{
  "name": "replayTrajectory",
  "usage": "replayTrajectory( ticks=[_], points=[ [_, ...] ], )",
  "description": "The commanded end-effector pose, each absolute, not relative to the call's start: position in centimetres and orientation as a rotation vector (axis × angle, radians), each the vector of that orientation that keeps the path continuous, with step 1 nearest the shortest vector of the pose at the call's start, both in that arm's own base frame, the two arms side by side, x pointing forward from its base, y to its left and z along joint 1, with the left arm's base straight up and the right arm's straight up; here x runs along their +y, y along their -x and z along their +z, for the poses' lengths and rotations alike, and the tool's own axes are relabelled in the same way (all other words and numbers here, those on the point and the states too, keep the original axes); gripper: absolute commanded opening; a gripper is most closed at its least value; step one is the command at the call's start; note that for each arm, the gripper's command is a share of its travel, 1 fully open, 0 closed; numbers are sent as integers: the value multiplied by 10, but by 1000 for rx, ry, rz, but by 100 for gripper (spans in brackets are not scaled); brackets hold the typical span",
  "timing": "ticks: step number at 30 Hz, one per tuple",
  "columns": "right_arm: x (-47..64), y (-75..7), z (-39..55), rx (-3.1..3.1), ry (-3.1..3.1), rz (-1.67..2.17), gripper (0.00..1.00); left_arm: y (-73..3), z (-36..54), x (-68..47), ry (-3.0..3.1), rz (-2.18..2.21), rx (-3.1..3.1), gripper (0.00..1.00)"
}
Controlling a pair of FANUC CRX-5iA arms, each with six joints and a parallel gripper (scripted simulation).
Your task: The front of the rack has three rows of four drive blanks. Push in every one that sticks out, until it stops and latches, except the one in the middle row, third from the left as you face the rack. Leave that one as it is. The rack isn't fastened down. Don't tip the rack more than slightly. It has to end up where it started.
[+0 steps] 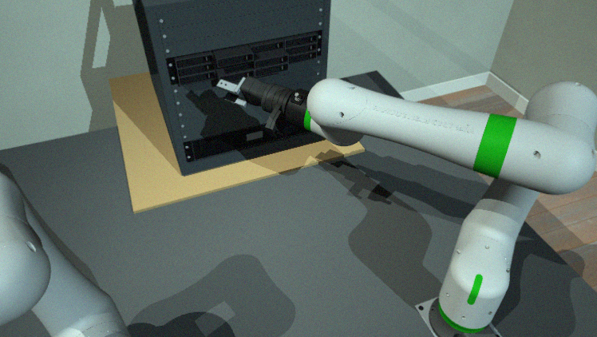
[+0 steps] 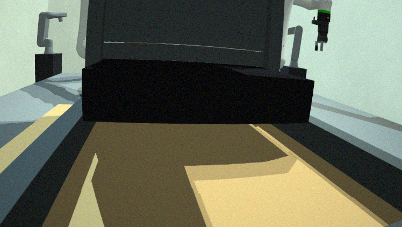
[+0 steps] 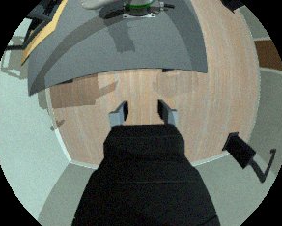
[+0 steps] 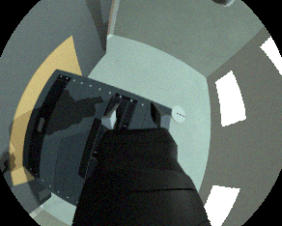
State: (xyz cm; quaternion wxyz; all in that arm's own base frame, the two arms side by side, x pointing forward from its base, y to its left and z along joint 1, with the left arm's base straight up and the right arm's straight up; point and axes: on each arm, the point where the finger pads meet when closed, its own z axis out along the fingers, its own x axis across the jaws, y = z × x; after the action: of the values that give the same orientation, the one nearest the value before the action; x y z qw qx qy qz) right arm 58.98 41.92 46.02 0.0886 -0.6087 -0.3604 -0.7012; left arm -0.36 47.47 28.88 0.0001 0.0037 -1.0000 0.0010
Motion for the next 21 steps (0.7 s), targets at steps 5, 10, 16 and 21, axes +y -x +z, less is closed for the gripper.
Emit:
replayTrajectory(
  ticks=[5,10,16,21],
  points=[
    [404,-586,476,-755,1881,-2196,100,3,290,475,-12,0,-3142,100],
    [388,-581,475,-602,1930,-2222,100,3,290,475,-12,0,-3142,100],
    [368,-573,468,-433,1996,-2238,100,3,290,475,-12,0,-3142,100],
    [352,-566,460,-319,2048,-2241,100,3,290,475,-12,0,-3142,100]
  ],
)
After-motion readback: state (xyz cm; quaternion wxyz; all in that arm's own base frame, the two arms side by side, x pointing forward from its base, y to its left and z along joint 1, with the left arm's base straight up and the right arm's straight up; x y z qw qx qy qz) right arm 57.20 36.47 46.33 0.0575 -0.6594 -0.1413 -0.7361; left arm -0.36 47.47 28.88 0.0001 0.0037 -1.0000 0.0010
